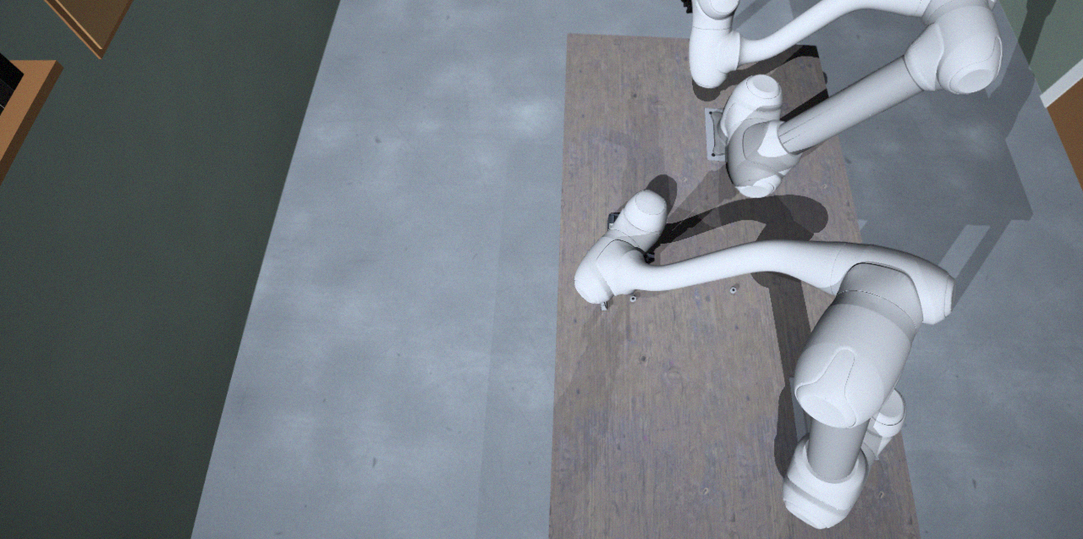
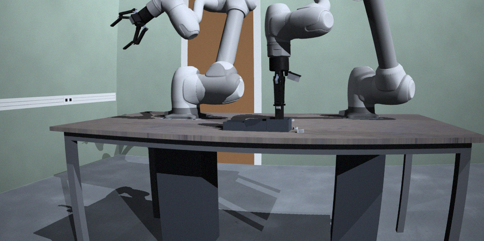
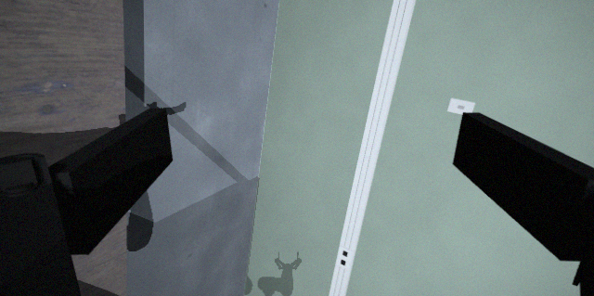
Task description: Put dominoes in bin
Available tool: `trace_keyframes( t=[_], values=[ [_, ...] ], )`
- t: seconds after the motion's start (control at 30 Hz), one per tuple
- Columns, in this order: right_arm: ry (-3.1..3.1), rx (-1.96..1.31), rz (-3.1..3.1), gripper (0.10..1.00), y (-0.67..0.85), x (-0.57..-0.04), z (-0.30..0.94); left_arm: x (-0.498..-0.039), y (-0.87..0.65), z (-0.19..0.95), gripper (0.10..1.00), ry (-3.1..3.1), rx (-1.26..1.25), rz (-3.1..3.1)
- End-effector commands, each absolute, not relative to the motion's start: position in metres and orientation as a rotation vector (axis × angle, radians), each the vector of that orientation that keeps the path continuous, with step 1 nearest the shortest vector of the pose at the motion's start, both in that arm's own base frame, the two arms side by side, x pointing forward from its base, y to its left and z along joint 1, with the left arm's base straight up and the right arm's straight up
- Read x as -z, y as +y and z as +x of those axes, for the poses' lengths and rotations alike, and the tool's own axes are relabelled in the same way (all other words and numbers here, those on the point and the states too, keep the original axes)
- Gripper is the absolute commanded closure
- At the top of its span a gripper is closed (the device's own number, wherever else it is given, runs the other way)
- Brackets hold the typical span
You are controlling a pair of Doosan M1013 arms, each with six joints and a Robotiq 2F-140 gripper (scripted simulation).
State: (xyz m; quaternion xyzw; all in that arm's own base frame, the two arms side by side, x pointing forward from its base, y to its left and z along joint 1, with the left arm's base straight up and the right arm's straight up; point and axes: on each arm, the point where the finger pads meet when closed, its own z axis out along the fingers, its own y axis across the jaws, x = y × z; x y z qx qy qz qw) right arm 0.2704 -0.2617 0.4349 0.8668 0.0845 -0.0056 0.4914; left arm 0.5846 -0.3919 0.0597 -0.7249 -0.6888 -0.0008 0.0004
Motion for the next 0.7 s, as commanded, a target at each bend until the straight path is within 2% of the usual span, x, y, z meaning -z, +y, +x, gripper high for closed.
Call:
trace_keyframes(
  t=[0.0, 0.07, 0.1, 0.67],
  values=[
    [0.209, 0.013, 2.1, 0.098, -0.2626, -0.4353, 0.2695, -0.058, -0.397, 0.5852, 0.885, -2.164, -0.003, -2.282],
    [0.209, 0.013, 2.1, 0.098, -0.2626, -0.4353, 0.2695, -0.058, -0.397, 0.5852, 0.885, -2.164, -0.003, -2.282],
    [0.209, 0.013, 2.1, 0.098, -0.2626, -0.4353, 0.2695, -0.058, -0.397, 0.5851, 0.825, -2.164, -0.003, -2.282],
    [0.209, 0.013, 2.1, 0.098, -0.2626, -0.4353, 0.2695, -0.058, -0.3969, 0.5851, 0.825, -2.164, -0.003, -2.282]
  ],
)
